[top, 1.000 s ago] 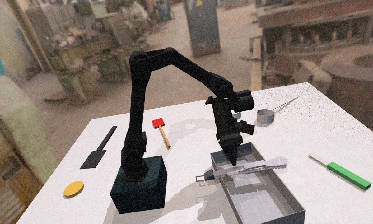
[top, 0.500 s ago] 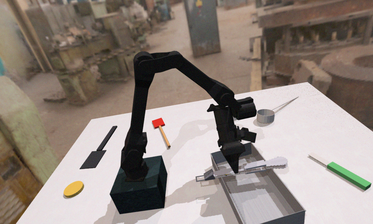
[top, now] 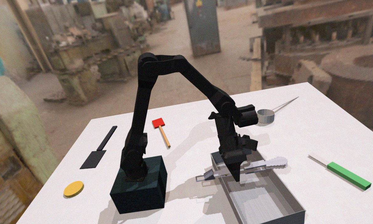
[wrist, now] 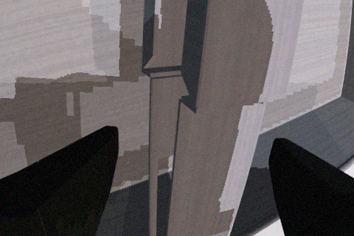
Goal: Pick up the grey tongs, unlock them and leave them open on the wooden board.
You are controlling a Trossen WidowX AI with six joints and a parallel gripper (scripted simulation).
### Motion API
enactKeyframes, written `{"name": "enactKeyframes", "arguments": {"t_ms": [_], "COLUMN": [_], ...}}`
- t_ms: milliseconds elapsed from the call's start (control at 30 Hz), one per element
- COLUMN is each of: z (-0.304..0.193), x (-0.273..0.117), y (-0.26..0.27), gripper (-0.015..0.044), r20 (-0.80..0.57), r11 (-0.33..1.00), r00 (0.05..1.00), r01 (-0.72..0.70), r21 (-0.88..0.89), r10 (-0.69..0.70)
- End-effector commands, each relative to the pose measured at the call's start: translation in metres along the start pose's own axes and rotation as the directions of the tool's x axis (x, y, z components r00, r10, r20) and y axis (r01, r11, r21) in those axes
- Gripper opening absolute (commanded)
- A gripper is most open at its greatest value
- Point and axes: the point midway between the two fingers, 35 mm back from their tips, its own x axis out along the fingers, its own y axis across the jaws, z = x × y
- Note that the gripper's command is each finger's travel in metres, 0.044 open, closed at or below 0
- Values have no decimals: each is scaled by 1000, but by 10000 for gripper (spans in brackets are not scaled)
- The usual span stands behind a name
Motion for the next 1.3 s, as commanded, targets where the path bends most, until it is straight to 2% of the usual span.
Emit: {"name": "enactKeyframes", "arguments": {"t_ms": [0, 200, 433, 700, 933, 1133, 1267], "z": [-4, -4, -2, -2, -1, 0, 0], "x": [10, 14, 10, 10, 2, -54, -57], "y": [0, -1, -1, -1, -5, -37, -38], "gripper": [260, 260, 76, 23, -150, -150, -150], "r20": [-11, -11, -3, -3, -4, -10, -10], "r11": [1000, 1000, 1000, 1000, 1000, 1000, 1000], "r00": [1000, 1000, 1000, 1000, 1000, 1000, 1000], "r01": [6, 6, 1, 1, 2, 6, 6], "r21": [-10, -11, 0, 0, -1, -10, -10], "r10": [-6, -6, -1, -1, -2, -6, -6]}}
